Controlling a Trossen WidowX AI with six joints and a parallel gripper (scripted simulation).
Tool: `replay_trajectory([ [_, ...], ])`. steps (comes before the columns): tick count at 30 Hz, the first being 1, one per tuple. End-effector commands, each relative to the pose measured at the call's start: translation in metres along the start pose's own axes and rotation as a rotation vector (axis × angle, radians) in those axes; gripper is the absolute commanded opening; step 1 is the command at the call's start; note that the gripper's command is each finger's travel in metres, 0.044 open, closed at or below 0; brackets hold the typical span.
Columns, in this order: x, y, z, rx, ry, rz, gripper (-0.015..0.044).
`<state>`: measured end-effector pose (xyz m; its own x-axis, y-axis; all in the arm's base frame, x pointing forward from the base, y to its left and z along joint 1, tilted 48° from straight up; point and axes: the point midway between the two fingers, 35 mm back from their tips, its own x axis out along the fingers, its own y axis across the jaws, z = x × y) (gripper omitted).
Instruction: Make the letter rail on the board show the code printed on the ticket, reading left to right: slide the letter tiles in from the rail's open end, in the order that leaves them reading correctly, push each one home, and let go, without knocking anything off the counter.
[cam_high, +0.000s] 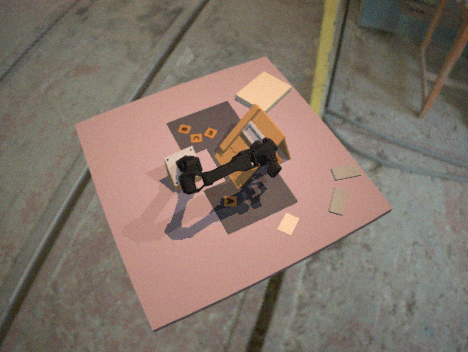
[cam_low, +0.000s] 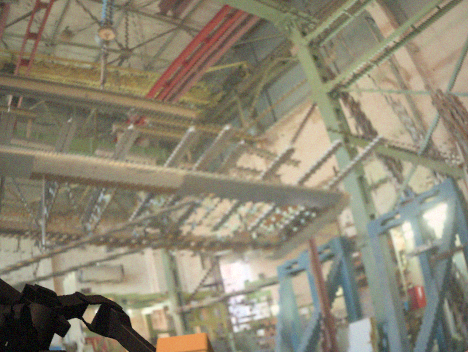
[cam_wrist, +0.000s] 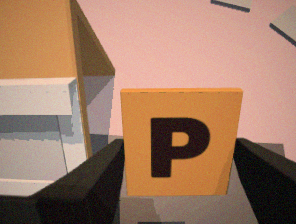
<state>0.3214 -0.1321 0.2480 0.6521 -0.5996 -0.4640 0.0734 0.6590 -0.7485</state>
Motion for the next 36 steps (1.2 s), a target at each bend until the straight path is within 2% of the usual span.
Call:
replay_trajectory([
  [1,0.001,0.003,-0.002,0.004,0.005,-0.001,0.0],
  [36,0.001,0.021,-0.002,0.004,0.005,0.0,0.0],
])
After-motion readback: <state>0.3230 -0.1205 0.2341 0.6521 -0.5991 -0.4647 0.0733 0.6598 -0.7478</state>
